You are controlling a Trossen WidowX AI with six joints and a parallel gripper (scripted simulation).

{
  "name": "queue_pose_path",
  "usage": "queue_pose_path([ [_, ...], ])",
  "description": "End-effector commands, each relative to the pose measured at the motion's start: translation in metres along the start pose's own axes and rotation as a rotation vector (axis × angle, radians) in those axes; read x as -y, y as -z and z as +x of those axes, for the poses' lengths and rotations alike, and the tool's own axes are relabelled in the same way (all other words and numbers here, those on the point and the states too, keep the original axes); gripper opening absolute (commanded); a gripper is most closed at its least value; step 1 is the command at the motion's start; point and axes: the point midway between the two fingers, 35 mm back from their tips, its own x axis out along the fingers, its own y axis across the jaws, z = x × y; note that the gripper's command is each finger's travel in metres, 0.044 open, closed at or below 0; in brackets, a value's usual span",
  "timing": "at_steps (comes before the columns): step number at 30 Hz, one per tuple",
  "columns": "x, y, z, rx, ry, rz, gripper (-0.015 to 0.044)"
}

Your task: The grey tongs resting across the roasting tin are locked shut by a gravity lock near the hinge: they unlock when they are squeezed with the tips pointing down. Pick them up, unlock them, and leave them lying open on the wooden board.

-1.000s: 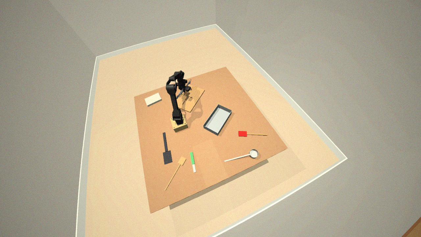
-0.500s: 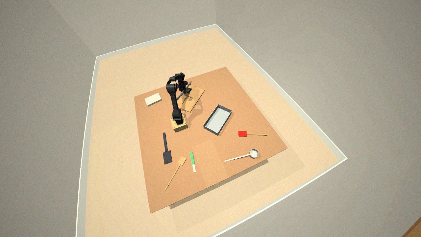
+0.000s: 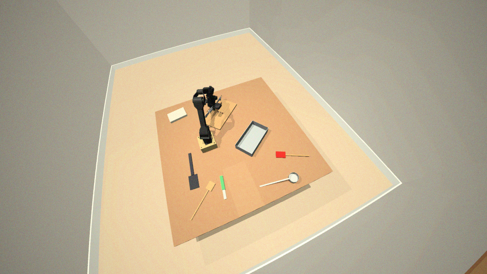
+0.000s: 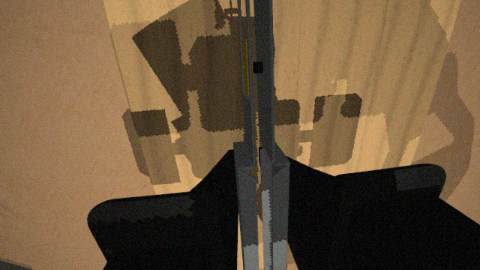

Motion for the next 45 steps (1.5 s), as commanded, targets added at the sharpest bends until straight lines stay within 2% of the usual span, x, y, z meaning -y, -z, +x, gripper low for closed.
queue_pose_path([
  [1, 0.000, 0.000, 0.003, 0.003, -0.001, 0.005, -0.0150],
  [2, 0.000, 0.000, 0.003, 0.003, -0.001, 0.005, -0.0150],
  [24, 0.000, 0.000, 0.001, 0.000, 0.000, 0.000, 0.0427],
  [30, 0.008, -0.002, -0.003, 0.000, 0.001, 0.000, 0.0440],
  [41, 0.143, -0.001, -0.077, 0.003, 0.012, 0.004, 0.0440],
  [45, 0.151, 0.001, -0.082, 0.003, 0.012, 0.004, 0.0440],
])
